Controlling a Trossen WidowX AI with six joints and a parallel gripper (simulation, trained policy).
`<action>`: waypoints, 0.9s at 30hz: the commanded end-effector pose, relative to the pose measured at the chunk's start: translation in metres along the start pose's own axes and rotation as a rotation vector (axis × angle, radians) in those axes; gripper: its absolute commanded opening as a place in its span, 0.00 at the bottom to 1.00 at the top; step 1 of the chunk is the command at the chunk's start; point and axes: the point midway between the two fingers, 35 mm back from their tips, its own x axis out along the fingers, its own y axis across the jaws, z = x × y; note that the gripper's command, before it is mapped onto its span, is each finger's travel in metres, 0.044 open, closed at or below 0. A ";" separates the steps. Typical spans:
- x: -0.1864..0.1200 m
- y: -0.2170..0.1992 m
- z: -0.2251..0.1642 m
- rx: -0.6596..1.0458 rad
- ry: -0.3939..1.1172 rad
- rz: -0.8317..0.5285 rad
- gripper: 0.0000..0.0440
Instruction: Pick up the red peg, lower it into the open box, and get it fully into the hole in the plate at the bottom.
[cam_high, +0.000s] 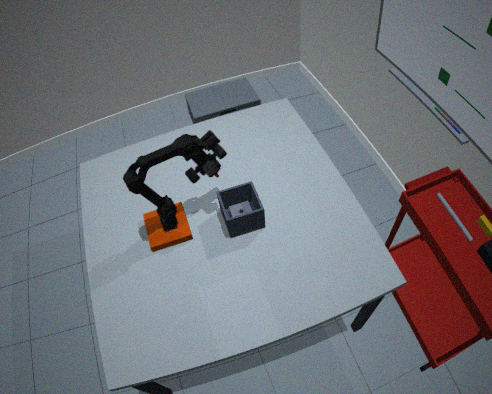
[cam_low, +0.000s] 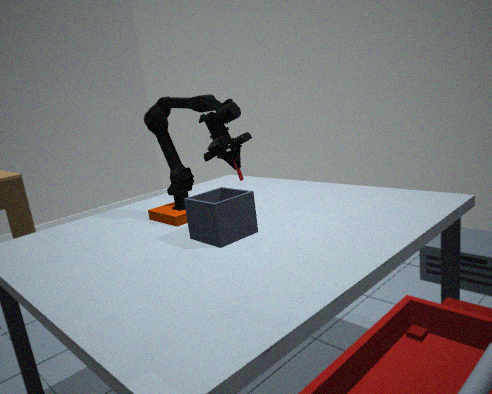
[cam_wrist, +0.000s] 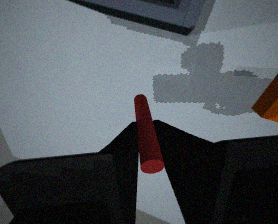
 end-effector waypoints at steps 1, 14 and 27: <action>-0.010 0.004 0.013 0.007 -0.039 0.010 0.00; -0.023 0.004 0.064 0.074 -0.138 -0.039 0.00; -0.017 0.002 0.104 0.130 -0.155 -0.107 0.00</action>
